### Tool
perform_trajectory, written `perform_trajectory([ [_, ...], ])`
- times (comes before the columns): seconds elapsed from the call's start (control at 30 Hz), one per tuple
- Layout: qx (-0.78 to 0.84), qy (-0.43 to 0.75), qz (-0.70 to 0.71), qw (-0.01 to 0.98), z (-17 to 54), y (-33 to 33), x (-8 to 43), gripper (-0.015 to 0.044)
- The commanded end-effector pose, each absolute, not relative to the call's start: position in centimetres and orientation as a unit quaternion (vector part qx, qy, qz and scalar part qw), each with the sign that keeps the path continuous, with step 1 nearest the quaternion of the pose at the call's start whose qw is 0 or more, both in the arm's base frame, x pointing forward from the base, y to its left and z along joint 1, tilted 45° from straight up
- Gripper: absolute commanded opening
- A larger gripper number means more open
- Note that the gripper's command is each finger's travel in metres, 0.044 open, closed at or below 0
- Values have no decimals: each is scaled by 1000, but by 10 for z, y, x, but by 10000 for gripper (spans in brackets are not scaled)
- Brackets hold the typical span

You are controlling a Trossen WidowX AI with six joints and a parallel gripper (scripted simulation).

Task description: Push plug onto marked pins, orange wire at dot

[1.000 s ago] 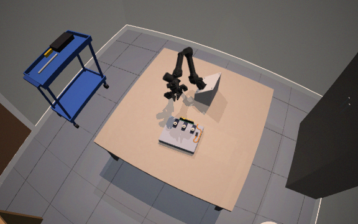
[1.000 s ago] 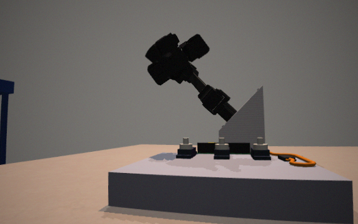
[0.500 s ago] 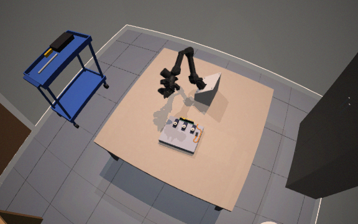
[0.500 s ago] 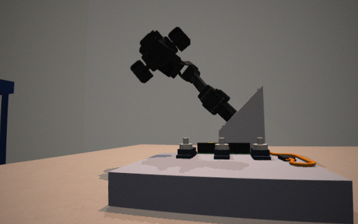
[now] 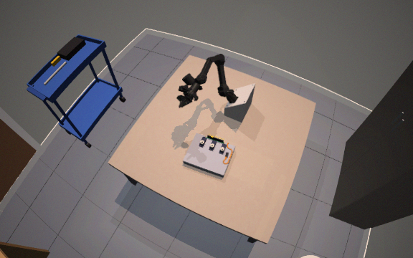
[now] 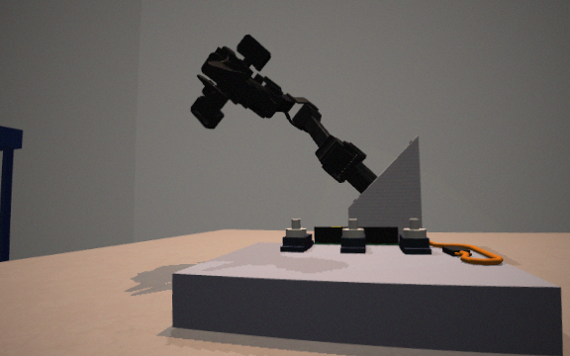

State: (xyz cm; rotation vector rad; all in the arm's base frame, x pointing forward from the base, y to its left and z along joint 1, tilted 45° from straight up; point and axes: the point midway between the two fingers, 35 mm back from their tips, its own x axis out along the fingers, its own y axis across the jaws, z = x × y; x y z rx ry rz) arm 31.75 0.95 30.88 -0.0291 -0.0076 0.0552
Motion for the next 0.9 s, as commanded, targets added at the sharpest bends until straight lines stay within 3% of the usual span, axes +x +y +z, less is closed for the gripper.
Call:
perform_trajectory([
  [0.0, -1, -17, 5, 1000, 322, 3, 319, 115],
  [0.87, -35, 382, -55, 922, 152, 63, 429, 115],
])
